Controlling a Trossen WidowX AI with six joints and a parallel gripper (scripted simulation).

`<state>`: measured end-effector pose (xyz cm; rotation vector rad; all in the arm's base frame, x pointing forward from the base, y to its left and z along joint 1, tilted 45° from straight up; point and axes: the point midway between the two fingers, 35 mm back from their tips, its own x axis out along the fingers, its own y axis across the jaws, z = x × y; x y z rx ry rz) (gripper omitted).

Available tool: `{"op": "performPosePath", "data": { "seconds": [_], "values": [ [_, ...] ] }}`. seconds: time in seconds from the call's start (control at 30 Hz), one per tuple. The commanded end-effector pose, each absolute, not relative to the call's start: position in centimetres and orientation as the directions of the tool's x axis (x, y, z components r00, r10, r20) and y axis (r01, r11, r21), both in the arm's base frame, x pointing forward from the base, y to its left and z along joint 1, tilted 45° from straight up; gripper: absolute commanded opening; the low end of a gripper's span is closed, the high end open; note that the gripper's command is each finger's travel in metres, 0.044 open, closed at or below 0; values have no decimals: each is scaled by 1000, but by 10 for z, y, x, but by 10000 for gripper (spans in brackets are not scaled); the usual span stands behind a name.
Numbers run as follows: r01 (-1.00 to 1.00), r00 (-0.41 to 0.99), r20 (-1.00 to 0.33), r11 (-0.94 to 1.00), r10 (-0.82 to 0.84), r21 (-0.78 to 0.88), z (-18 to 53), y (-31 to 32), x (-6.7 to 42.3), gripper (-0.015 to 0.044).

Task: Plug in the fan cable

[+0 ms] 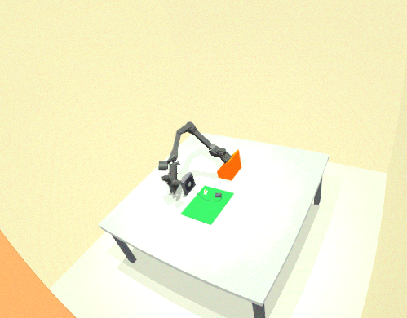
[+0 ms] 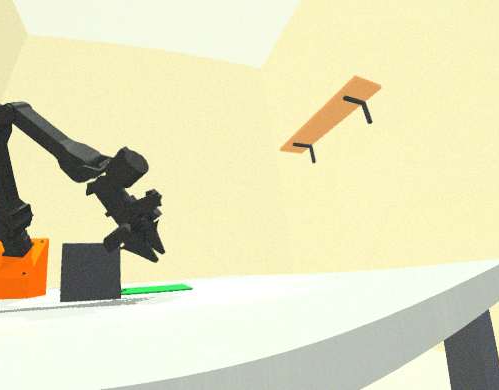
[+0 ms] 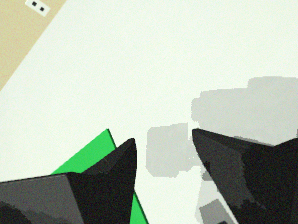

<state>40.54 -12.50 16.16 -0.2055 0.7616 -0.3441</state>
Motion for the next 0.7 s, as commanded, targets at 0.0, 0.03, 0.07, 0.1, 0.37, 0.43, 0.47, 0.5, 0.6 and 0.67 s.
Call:
{"op": "performPosePath", "data": {
  "seconds": [0.0, 0.03, 0.07, 0.1, 0.37, 0.43, 0.47, 0.5, 0.6, 0.67],
  "values": [
    [-20, 610, -722, 904, -327, -427, 123, -82, 413, 210],
    [-72, 585, -743, 892, -325, -447, 112, -73, 411, 210],
    [-128, 555, -765, 876, -326, -466, 101, -64, 407, 210],
    [-193, 519, -789, 853, -329, -484, 88, -54, 403, 210],
    [-749, 231, -856, 477, -463, -460, 3, 12, 340, 210],
    [-854, 183, -834, 337, -520, -397, -11, 24, 322, 210],
    [-901, 162, -816, 254, -554, -351, -18, 29, 312, 210],
    [-944, 145, -791, 156, -595, -291, -24, 35, 300, 210],
    [-989, 139, -686, -131, -714, -64, -37, 47, 267, 210],
    [-948, 172, -599, -296, -782, 114, -40, 52, 249, 210]
  ]
}}
